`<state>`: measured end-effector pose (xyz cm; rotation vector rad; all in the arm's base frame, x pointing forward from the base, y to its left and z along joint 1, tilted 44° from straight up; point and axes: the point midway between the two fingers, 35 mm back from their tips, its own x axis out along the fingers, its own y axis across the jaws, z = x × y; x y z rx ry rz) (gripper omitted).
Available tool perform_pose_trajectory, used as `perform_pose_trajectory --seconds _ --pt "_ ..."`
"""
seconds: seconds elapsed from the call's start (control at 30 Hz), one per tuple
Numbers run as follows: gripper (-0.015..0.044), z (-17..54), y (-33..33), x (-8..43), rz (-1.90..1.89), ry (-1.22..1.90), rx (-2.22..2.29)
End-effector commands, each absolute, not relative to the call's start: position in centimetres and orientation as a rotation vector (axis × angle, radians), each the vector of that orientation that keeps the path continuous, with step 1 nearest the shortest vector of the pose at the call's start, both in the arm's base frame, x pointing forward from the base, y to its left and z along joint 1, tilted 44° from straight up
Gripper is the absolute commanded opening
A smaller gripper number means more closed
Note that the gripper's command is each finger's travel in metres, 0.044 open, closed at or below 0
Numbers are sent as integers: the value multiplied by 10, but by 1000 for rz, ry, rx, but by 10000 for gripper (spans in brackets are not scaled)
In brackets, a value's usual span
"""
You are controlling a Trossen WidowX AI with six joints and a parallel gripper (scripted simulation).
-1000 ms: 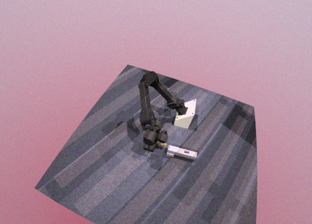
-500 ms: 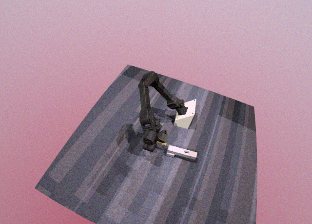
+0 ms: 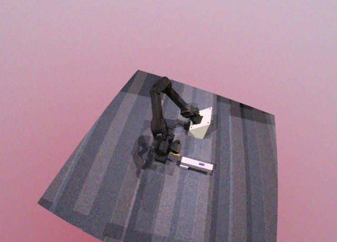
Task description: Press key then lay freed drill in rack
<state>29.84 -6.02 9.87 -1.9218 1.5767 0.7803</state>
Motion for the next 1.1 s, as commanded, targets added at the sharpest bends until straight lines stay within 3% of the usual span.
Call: perform_pose_trajectory --seconds 0.0,1.07 --pt "0 101 -63 292 766 1571 -1923" --pt "0 105 -80 241 768 1573 -1924"
